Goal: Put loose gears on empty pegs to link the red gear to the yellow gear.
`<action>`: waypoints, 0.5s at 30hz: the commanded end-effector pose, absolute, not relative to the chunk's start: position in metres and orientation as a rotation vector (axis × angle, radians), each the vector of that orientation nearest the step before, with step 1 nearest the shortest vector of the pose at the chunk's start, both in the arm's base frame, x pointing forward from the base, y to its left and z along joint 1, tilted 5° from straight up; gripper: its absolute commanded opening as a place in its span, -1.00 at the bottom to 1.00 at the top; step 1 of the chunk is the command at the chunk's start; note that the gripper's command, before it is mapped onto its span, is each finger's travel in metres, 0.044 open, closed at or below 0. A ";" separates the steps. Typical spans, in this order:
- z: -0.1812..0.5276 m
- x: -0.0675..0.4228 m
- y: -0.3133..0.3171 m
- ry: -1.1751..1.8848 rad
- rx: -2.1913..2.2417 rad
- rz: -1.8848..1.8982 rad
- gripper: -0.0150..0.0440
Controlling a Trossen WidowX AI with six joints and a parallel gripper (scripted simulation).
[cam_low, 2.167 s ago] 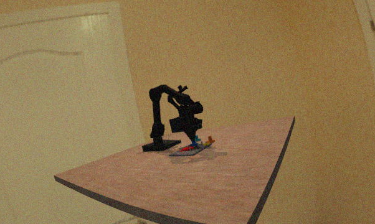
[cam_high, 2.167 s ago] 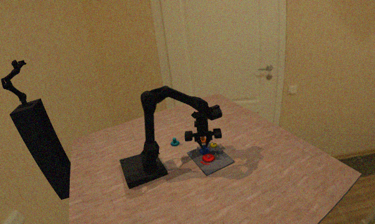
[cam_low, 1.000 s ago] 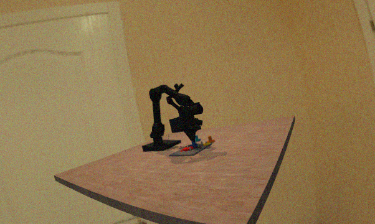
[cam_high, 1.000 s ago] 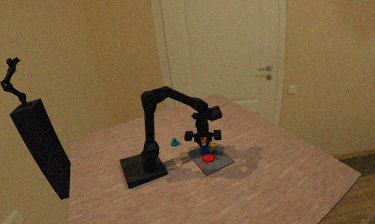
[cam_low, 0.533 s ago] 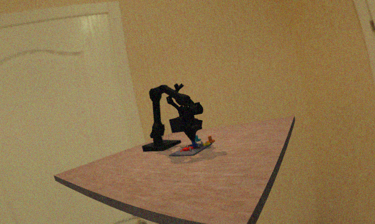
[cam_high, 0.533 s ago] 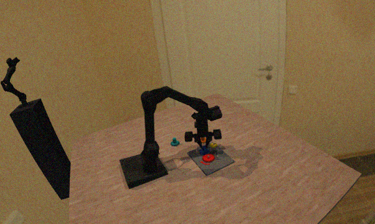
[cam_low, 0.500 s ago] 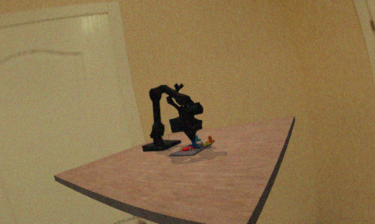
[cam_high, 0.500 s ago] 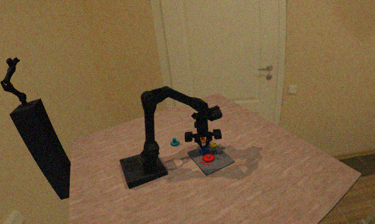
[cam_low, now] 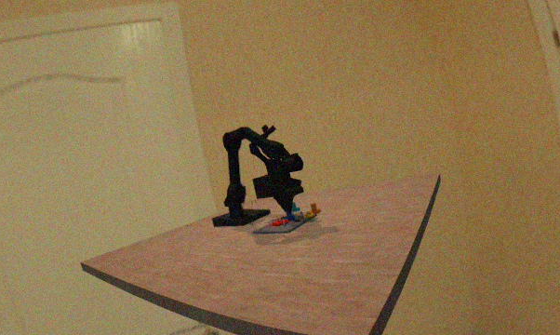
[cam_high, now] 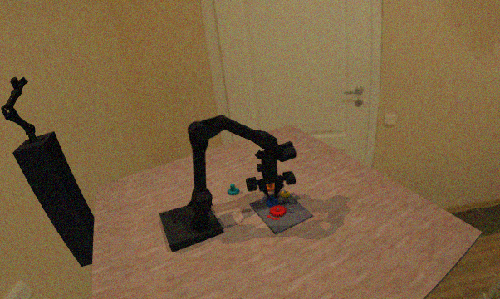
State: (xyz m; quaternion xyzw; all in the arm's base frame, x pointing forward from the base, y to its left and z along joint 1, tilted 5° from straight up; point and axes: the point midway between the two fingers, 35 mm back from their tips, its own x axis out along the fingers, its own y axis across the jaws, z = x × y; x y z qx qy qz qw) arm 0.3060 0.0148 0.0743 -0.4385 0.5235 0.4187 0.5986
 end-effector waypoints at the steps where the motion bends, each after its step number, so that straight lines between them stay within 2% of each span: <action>1: 0.080 0.306 0.015 1.229 -0.986 0.940 -0.02; 12: 0.122 0.302 0.013 1.244 -0.952 0.910 -0.02; 15: 0.115 0.306 0.020 1.282 -0.862 0.833 0.25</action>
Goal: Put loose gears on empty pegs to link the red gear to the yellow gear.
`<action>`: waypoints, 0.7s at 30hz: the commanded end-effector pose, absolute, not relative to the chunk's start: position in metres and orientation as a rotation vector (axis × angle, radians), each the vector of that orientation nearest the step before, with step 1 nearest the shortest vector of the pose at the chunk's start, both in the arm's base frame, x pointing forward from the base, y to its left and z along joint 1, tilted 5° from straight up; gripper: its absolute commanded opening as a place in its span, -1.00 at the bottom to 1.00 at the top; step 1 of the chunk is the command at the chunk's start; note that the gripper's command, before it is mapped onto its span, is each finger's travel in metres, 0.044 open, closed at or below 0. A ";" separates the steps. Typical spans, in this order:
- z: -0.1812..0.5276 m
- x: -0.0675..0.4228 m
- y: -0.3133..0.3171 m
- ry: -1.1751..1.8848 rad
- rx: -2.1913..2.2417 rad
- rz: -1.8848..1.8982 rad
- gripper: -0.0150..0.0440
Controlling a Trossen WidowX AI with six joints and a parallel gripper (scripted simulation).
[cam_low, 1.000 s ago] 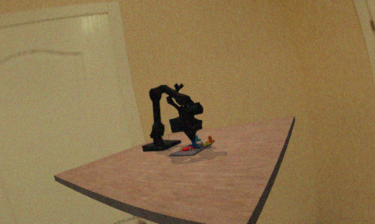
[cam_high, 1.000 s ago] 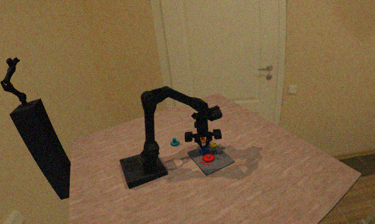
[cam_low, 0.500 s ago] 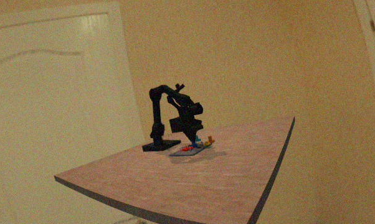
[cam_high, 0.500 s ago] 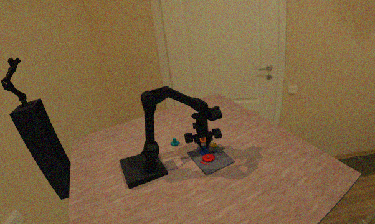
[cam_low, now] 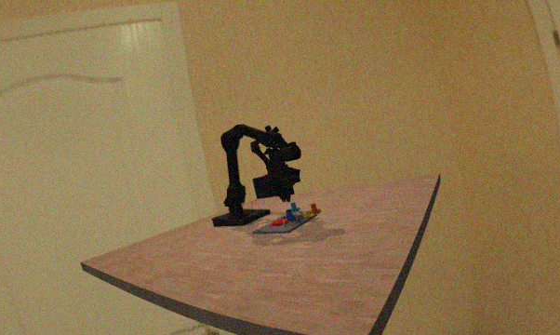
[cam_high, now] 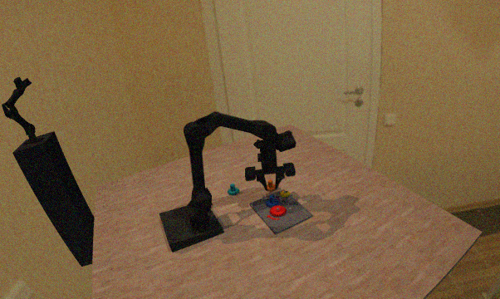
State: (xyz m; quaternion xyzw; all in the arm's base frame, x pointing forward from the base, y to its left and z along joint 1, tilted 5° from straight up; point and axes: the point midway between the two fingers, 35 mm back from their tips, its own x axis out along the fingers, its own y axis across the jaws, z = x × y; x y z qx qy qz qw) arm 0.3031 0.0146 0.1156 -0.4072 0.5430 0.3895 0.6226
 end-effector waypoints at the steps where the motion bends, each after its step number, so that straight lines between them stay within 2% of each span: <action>1: 0.115 0.309 0.024 1.307 -0.794 0.773 0.34; 8: 0.120 0.326 0.058 1.432 -0.313 0.348 0.96; 9: 0.120 0.328 0.063 1.443 -0.244 0.286 1.00; 13: 0.122 0.335 0.084 1.465 0.034 0.039 1.00; 21: 0.123 0.342 0.108 1.457 0.305 -0.201 1.00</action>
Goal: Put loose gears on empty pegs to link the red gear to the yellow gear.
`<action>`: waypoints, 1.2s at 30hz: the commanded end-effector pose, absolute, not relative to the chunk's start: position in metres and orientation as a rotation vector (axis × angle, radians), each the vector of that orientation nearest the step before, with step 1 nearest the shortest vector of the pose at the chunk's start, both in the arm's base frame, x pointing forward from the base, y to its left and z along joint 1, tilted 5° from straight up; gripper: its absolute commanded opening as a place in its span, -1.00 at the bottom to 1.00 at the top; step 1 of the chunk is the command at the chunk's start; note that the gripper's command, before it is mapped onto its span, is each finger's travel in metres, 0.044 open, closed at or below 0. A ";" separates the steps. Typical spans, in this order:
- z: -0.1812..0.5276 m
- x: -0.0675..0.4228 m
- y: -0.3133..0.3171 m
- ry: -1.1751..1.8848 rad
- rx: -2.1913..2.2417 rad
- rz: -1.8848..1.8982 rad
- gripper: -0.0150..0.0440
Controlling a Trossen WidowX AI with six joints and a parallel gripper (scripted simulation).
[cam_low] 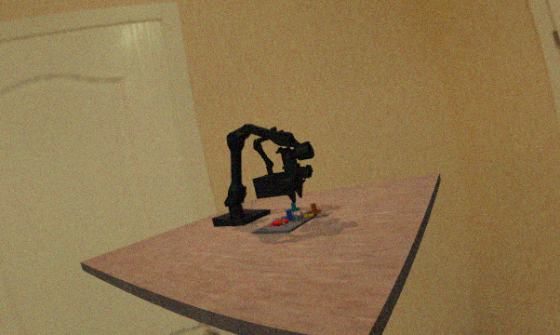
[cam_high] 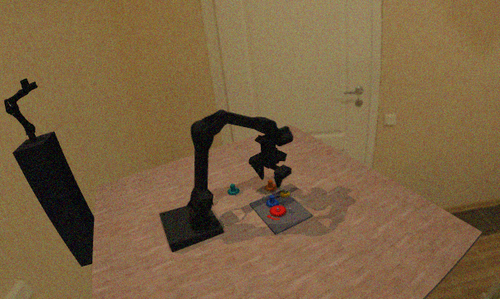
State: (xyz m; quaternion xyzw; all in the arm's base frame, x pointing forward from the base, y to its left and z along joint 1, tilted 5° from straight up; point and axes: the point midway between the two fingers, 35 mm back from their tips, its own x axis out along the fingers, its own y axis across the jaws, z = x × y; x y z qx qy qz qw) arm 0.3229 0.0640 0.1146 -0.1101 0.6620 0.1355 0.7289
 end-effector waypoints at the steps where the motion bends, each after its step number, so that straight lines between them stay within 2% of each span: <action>1: 0.123 0.343 0.113 1.455 0.335 -0.227 1.00; 8: 0.124 0.346 0.126 1.426 0.555 -0.424 1.00; 28: 0.124 0.348 0.127 1.426 0.555 -0.424 1.00; 36: 0.101 0.351 0.128 1.426 0.555 -0.424 1.00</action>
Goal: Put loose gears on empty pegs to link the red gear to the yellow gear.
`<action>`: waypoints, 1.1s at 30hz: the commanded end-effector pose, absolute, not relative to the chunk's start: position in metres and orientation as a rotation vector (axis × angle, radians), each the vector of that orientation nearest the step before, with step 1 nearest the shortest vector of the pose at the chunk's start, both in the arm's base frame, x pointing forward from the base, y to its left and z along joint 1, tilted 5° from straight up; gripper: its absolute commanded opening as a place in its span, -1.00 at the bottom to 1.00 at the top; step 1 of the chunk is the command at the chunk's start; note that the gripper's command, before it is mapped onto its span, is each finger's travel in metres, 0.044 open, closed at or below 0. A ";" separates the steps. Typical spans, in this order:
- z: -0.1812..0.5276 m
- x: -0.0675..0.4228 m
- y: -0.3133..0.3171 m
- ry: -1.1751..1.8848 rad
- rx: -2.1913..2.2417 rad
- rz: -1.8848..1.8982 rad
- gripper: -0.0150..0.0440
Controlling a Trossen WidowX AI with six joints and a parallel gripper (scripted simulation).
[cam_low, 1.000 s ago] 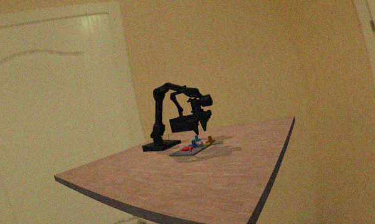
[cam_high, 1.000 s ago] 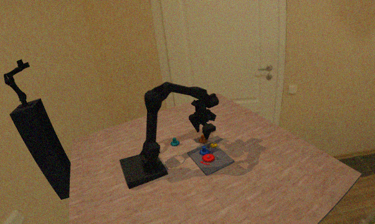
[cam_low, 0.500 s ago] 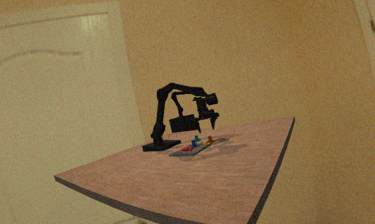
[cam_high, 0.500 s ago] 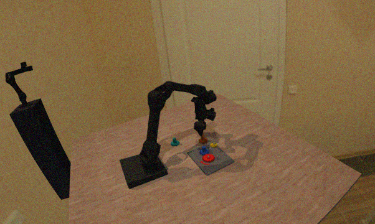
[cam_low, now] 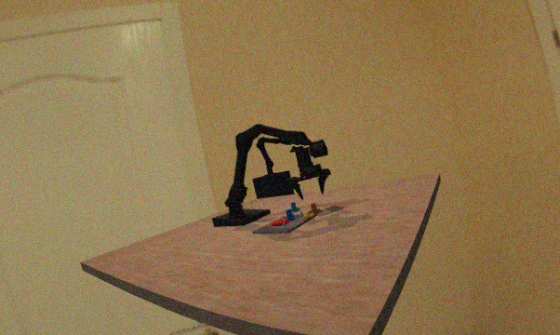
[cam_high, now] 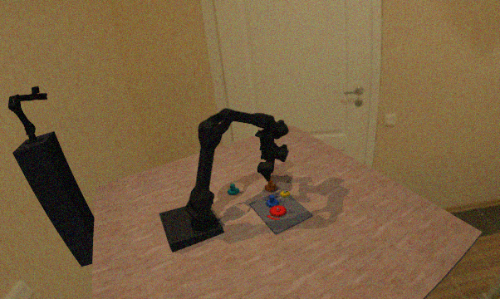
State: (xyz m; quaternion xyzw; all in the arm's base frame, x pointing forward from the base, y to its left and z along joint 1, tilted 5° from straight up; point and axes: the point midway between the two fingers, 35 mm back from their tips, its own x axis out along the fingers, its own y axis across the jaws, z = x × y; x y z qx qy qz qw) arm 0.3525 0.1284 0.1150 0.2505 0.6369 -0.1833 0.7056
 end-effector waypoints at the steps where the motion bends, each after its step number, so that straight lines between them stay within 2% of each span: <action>1: 0.101 0.351 0.128 1.426 0.555 -0.424 1.00; 33: 0.074 0.353 0.129 1.426 0.555 -0.424 1.00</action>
